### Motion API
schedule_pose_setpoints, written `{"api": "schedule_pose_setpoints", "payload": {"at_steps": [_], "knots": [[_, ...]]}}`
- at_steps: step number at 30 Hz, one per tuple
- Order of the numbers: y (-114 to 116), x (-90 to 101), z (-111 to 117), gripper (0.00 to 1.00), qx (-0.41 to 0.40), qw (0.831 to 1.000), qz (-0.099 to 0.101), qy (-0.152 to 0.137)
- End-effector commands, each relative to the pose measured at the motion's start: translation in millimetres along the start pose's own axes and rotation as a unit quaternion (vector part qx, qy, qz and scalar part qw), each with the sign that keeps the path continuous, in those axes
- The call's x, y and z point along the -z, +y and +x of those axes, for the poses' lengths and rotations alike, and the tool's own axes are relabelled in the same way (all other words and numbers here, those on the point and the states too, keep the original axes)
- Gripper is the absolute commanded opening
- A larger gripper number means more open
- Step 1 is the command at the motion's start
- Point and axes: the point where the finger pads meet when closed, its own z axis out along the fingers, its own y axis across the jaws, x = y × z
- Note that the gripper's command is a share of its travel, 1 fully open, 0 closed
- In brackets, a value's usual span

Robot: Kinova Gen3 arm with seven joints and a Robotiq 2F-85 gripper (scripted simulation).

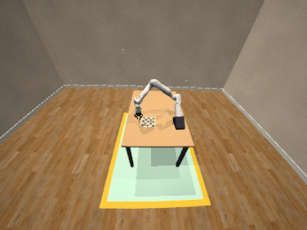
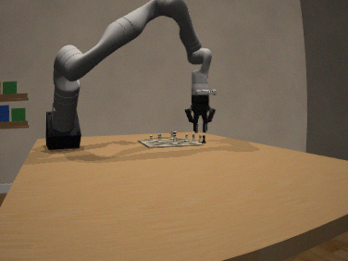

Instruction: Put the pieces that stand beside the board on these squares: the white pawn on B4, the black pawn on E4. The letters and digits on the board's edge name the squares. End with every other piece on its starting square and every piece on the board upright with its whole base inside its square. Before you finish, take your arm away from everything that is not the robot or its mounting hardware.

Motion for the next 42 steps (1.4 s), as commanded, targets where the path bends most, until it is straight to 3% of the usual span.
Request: {"api": "schedule_pose_setpoints", "payload": {"at_steps": [1,12,31,42], "knots": [[-0.6,1.3,-0.4,0.34,0.0,1.0,0.001,-0.001],[-0.6,-1.5,-0.4,0.34,0.0,1.0,0.001,-0.001],[-0.6,-29.9,-0.5,0.34,0.0,1.0,0.001,-0.001],[-0.6,-31.9,-0.5,0.34,0.0,1.0,0.001,-0.001]]}}
